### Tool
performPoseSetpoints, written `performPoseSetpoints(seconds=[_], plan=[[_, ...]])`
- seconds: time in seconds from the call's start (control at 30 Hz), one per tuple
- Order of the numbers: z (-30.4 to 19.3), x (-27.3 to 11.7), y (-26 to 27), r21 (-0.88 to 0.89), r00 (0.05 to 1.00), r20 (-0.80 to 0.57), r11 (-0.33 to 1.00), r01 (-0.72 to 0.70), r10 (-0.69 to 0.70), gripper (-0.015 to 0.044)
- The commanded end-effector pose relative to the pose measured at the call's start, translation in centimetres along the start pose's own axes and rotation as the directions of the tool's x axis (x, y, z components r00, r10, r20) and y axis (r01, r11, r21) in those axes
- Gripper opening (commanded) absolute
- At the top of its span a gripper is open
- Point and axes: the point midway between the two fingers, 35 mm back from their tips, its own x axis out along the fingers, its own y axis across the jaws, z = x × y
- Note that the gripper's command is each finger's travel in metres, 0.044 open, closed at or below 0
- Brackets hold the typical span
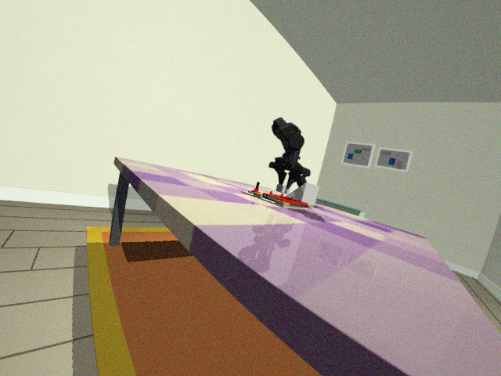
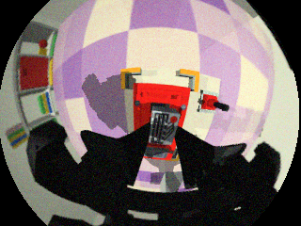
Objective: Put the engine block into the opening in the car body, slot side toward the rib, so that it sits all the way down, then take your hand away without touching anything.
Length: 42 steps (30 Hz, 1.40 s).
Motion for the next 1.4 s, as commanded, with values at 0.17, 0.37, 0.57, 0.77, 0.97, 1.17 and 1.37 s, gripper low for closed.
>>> performPoseSetpoints(seconds=[0.17,0.37,0.57,0.77,0.97,1.17,1.37], plan=[[0.01,0.02,0.46,-0.049,1.0,0.002,0.999,-0.004,0.004,0.0158],[0.0,0.05,0.47,-0.05,1.0,0.002,0.999,-0.004,0.004,0.0158],[0.0,0.04,0.46,-0.031,1.0,0.002,1.0,-0.004,0.004,0.0158],[0.01,0.01,0.55,0.015,1.0,0.002,1.0,-0.004,0.004,0.0158],[0.02,0.01,0.53,0.007,1.0,0.002,1.0,-0.004,0.004,0.0158],[0.02,0.01,0.51,0.002,1.0,0.002,1.0,-0.004,0.004,0.0158],[0.02,0.01,0.51,-0.002,1.0,0.002,1.0,-0.004,0.004,0.0158]])
